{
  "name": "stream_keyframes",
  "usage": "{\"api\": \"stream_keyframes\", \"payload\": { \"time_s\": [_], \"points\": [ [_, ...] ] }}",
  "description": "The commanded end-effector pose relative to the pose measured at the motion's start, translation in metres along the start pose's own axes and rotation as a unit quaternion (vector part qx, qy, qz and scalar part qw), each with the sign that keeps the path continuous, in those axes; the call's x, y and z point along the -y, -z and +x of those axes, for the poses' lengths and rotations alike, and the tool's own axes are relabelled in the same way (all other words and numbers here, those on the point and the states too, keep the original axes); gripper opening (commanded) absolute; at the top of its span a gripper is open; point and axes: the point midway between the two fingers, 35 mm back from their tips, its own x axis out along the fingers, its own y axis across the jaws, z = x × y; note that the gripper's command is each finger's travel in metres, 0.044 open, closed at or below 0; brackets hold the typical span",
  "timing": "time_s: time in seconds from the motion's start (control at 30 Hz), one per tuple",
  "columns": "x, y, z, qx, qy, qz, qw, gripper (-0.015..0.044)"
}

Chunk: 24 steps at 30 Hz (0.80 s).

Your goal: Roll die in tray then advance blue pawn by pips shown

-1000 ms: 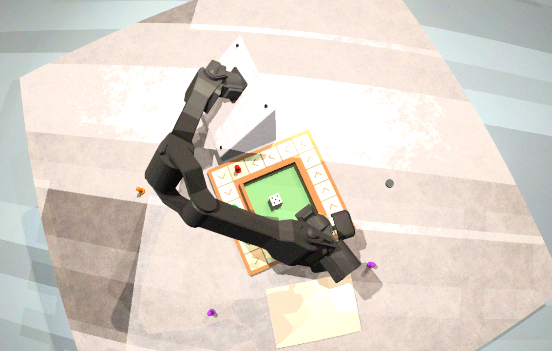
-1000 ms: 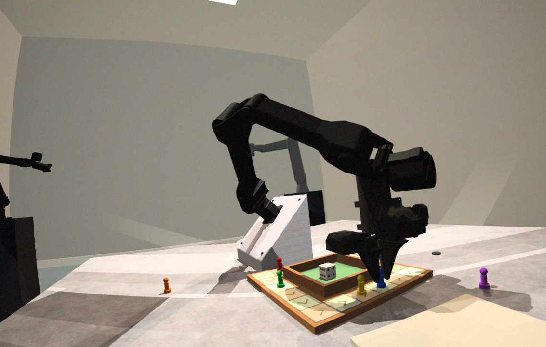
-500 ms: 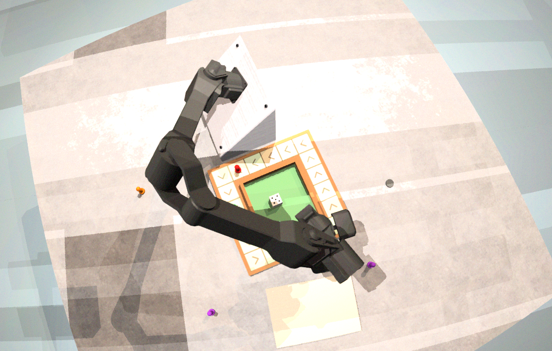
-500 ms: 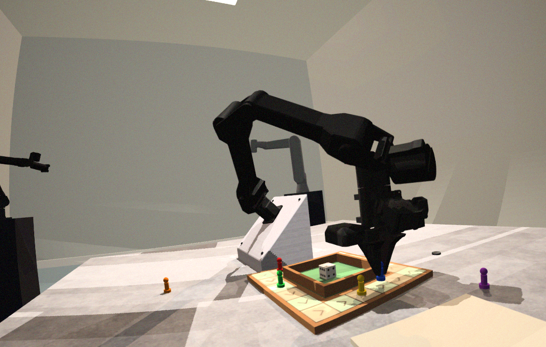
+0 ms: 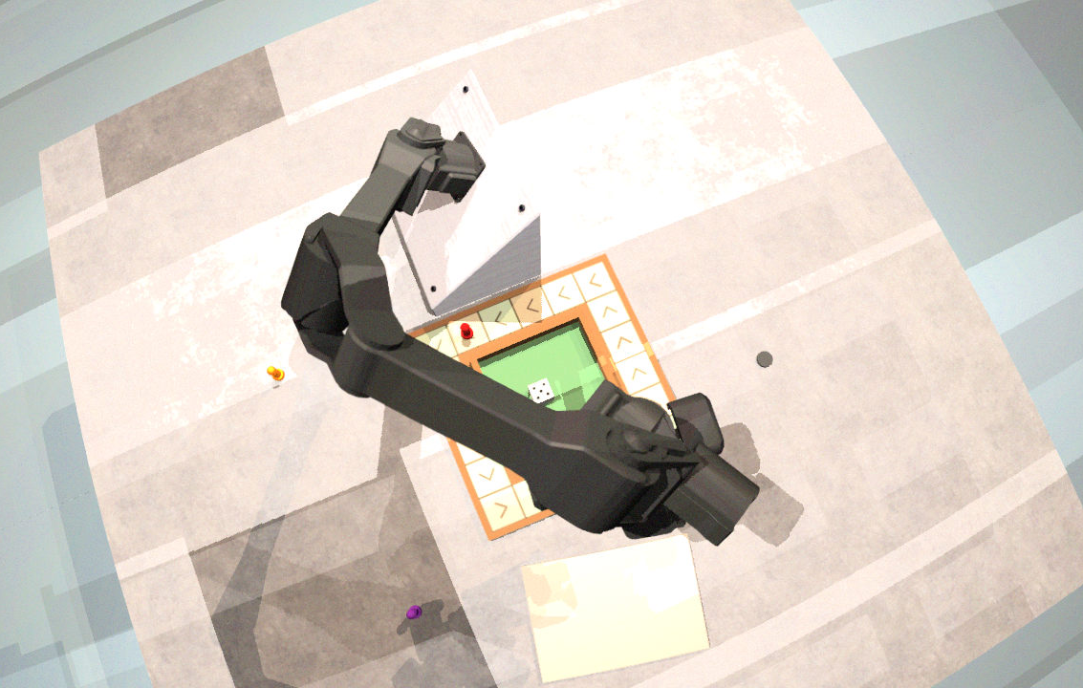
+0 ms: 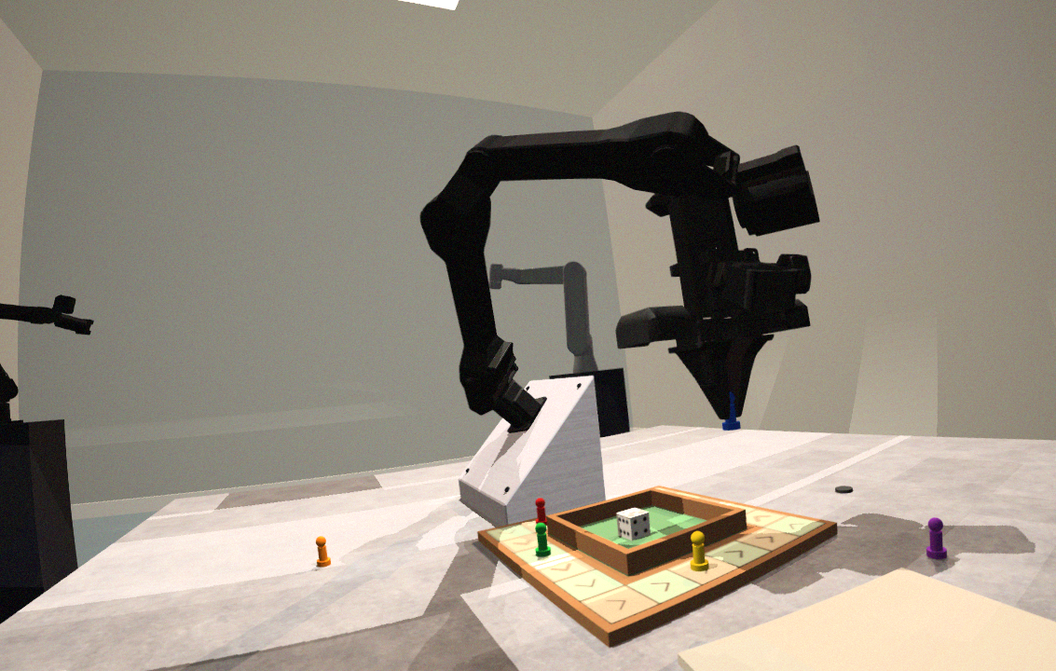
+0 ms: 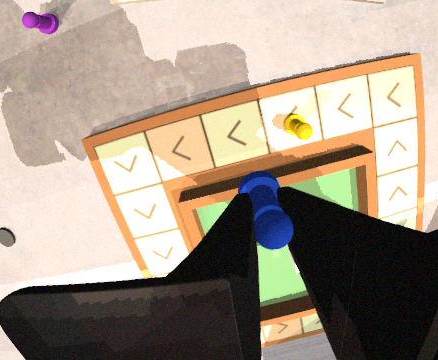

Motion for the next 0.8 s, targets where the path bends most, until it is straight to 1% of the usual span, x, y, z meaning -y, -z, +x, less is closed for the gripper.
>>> {"api": "stream_keyframes", "payload": {
  "time_s": [0.0,0.23,0.77],
  "points": [
    [0.002,0.003,-0.008,-0.006,0.001,0.003,1.0,0.0],
    [-0.017,0.02,0.002,-0.006,-0.001,0.003,1.0,0.0],
    [-0.057,0.08,0.034,-0.007,-0.003,0.002,1.0,0.0]
  ]
}}
